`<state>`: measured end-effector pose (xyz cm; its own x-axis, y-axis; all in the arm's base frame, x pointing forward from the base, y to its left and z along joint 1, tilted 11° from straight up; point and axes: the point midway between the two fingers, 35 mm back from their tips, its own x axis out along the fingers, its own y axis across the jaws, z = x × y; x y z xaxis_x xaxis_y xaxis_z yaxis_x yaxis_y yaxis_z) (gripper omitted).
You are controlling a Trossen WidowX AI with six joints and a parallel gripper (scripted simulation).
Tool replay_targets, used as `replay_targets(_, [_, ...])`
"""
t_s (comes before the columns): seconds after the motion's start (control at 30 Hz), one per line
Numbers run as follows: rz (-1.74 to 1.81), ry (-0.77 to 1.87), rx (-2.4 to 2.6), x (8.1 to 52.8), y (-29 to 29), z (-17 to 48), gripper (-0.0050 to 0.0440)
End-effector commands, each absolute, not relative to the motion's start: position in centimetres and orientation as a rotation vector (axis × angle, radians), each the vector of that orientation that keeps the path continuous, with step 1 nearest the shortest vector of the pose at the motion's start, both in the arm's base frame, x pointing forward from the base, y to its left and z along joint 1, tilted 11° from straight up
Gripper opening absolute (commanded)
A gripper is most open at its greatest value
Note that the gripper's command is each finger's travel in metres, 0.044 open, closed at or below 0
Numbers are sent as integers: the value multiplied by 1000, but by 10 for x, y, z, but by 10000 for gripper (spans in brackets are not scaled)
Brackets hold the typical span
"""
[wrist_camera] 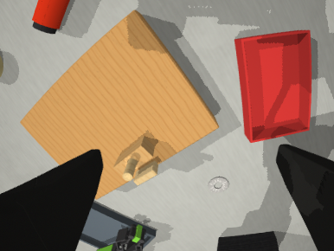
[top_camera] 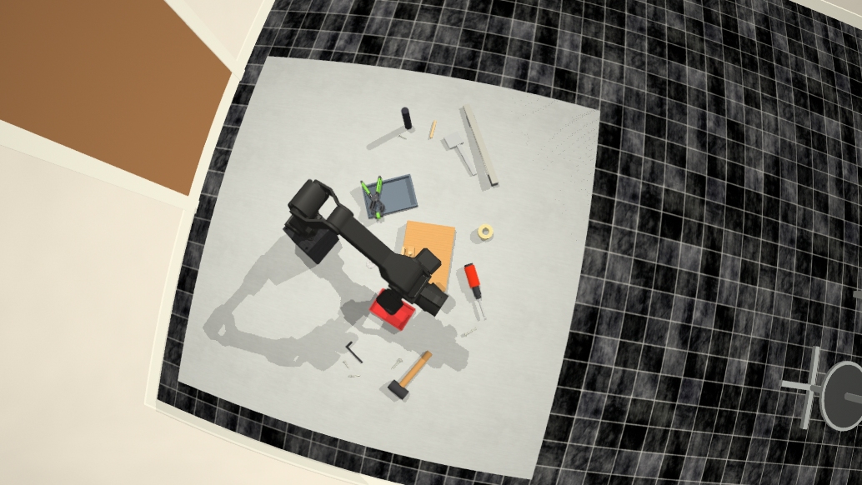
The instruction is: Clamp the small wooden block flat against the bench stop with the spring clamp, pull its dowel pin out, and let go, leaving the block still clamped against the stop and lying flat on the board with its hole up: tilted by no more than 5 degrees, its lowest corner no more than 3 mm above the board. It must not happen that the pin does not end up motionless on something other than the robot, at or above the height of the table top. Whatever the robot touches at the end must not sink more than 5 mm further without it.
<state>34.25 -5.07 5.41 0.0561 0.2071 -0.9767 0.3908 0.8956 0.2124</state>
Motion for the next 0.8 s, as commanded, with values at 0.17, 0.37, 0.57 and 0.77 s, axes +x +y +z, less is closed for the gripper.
replay_targets(0.17, [-58, 1524, 380, 339, -31, 55, 440])
replay_targets(0.37, [11, 1519, 299, 336, -17, 55, 440])
replay_targets(0.57, [81, 1512, 219, 333, -2, 54, 440])
replay_targets(0.77, [127, 1506, 166, 331, 7, 54, 440])
